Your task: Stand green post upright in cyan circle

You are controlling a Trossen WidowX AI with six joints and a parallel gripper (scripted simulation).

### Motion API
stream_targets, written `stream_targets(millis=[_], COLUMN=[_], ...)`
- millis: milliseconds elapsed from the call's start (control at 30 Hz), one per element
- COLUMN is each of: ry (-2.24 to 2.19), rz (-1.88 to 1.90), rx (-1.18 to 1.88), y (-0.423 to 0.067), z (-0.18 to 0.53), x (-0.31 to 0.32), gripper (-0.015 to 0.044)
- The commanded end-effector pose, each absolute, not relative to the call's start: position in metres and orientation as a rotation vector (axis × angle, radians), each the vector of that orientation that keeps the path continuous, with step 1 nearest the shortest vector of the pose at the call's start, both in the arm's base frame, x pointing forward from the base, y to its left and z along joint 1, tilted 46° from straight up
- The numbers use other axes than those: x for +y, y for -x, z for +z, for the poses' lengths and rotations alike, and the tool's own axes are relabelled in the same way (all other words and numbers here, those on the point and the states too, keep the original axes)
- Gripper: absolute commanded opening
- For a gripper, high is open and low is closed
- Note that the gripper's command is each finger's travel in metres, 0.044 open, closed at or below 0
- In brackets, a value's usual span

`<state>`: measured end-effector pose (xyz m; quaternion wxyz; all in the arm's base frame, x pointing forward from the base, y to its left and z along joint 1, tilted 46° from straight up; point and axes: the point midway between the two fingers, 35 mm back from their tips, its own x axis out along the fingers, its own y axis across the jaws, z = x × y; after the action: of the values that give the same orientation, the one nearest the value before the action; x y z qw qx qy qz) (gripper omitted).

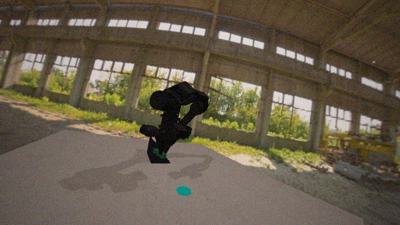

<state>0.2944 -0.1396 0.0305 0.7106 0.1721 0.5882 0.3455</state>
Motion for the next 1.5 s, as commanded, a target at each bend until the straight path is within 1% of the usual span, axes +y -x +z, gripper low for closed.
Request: stream_targets(millis=[0,1200,1467], ry=[-0.438,-0.945,-0.959], rz=[0.719,0.308,0.284], rx=[1.33,1.543,1.549], y=[-0.301,-0.33,-0.33], z=[0.04,0.103,0.105], x=[-0.134,-0.076,-0.073], gripper=[0.0022,0.0022,0.0022])
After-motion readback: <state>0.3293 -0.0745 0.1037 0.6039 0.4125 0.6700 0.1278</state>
